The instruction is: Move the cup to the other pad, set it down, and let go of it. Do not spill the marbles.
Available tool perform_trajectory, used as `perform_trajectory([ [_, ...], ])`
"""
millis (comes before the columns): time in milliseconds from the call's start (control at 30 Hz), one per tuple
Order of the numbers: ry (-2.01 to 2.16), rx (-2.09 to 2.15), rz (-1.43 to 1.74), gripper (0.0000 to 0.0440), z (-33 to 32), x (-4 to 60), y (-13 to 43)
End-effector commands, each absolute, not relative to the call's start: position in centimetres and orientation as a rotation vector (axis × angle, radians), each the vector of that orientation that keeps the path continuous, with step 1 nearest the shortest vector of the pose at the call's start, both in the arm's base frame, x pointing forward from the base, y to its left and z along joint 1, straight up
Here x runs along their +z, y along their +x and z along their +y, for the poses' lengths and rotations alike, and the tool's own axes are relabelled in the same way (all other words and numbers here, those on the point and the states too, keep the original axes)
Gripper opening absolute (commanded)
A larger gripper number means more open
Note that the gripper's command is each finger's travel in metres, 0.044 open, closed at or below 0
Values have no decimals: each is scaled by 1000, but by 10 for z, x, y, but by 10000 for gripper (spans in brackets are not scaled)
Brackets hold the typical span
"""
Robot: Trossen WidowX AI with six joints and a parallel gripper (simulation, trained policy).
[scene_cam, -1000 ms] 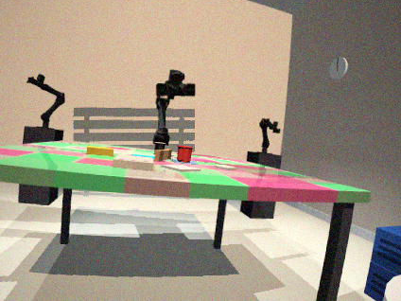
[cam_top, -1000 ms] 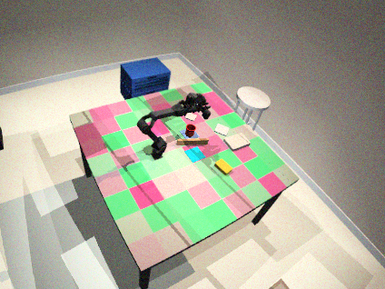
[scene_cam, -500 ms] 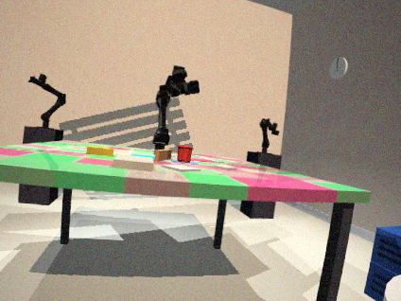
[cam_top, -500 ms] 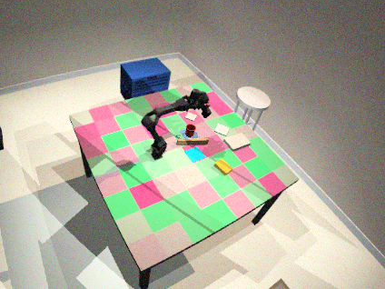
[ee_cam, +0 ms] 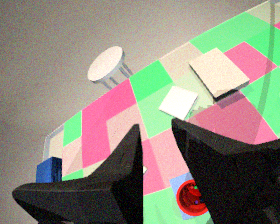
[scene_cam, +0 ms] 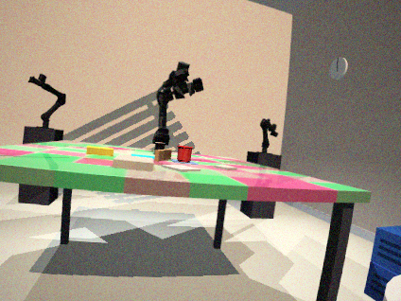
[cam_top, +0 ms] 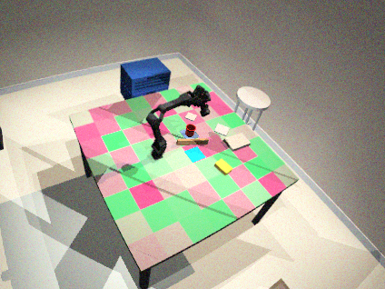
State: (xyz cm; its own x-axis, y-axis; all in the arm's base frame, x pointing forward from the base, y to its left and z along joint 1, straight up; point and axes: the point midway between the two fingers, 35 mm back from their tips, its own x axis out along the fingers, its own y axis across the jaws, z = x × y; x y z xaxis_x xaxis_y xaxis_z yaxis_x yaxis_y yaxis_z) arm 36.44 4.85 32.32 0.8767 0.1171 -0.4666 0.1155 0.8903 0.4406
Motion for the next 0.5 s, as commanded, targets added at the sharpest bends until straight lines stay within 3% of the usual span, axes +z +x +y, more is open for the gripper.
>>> perform_trajectory([
  [0,524,-13,565,123,54,319,366],
  [467,664,-106,764,123,69,302,367],
])
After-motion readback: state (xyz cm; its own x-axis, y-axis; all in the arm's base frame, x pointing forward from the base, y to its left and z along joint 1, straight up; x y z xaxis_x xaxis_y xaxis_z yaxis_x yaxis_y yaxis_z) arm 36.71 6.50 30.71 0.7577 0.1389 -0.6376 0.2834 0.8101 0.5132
